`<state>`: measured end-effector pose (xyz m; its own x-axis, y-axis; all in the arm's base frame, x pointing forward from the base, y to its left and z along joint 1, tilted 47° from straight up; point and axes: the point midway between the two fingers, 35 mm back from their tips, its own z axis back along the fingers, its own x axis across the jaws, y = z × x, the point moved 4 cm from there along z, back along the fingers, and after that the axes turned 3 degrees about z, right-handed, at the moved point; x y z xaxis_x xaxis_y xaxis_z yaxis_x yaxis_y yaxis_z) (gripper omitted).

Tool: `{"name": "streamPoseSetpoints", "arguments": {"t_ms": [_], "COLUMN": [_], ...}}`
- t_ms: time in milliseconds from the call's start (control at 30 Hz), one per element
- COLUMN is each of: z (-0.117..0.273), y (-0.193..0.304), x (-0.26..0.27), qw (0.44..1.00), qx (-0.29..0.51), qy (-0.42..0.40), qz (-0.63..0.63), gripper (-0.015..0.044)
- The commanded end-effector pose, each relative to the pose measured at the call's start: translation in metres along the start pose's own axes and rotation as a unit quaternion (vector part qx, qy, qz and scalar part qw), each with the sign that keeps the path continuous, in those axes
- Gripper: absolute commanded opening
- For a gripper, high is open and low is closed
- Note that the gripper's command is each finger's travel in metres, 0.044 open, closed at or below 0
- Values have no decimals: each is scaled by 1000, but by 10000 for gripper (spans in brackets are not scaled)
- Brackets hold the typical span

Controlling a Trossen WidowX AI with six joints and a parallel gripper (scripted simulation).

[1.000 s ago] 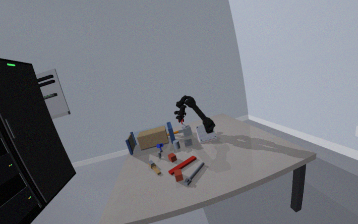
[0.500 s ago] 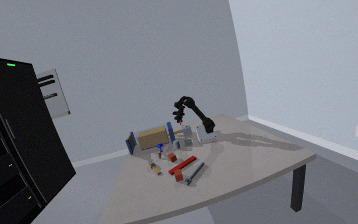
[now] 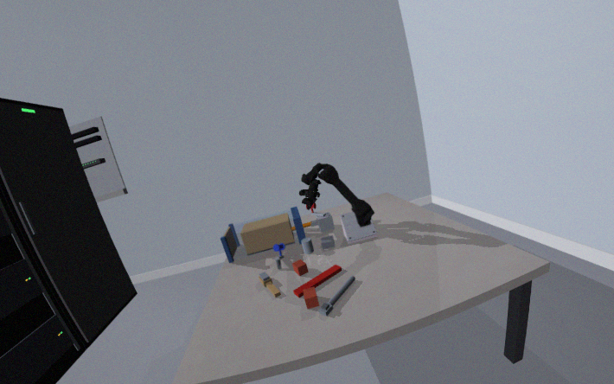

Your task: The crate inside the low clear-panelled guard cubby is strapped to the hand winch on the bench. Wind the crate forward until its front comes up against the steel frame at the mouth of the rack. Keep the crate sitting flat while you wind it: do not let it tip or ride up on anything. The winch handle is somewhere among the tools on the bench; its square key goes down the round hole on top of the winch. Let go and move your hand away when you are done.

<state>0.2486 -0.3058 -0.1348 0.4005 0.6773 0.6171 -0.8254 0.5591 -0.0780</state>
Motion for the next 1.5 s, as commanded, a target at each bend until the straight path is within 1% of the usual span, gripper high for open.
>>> {"name": "streamPoseSetpoints", "arguments": {"t_ms": [0,1467], "z": [-4,0], "y": [-4,-1], "x": [24,80], "qw": [1000,1000], "qx": [5,6], "qy": [-22,-24], "qz": [4,4], "gripper": [0,0]}}
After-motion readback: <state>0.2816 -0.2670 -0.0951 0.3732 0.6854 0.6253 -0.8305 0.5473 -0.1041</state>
